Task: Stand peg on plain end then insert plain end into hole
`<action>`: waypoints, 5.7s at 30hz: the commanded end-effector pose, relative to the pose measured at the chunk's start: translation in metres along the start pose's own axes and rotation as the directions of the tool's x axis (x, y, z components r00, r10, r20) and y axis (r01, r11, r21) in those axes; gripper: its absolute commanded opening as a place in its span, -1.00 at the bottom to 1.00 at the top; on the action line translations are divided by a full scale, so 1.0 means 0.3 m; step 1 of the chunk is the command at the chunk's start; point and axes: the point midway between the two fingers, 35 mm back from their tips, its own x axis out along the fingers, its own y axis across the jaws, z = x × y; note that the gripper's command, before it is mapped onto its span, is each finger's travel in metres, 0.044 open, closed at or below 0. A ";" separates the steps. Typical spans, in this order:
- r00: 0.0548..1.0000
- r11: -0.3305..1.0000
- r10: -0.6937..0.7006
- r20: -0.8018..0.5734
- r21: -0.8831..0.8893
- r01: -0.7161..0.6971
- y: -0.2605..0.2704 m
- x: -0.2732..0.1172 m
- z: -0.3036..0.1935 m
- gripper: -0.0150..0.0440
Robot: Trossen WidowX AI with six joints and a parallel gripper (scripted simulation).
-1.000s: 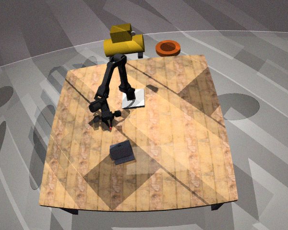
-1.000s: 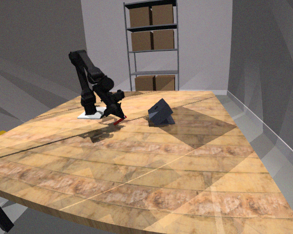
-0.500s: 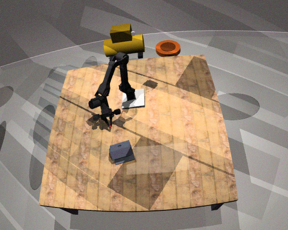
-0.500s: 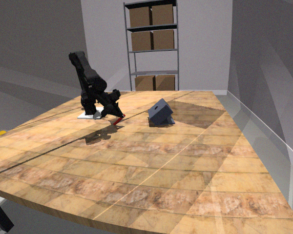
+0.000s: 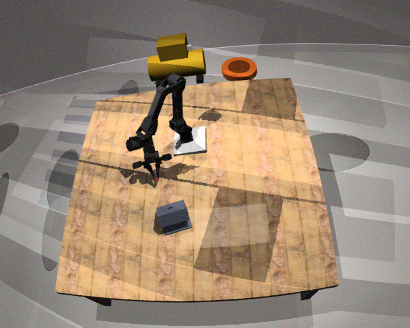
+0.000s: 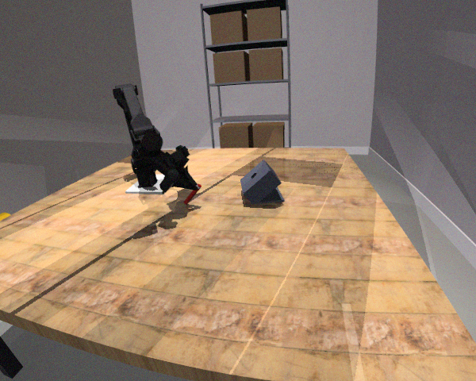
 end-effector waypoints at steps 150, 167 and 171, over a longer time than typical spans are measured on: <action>0.809 0.997 0.023 0.588 -0.074 0.026 0.009 -0.120 -0.161 -0.33; 0.790 0.997 0.025 0.612 -0.078 0.028 0.008 -0.122 -0.168 -0.33; 0.786 0.997 0.025 0.618 -0.077 0.028 0.008 -0.121 -0.169 -0.33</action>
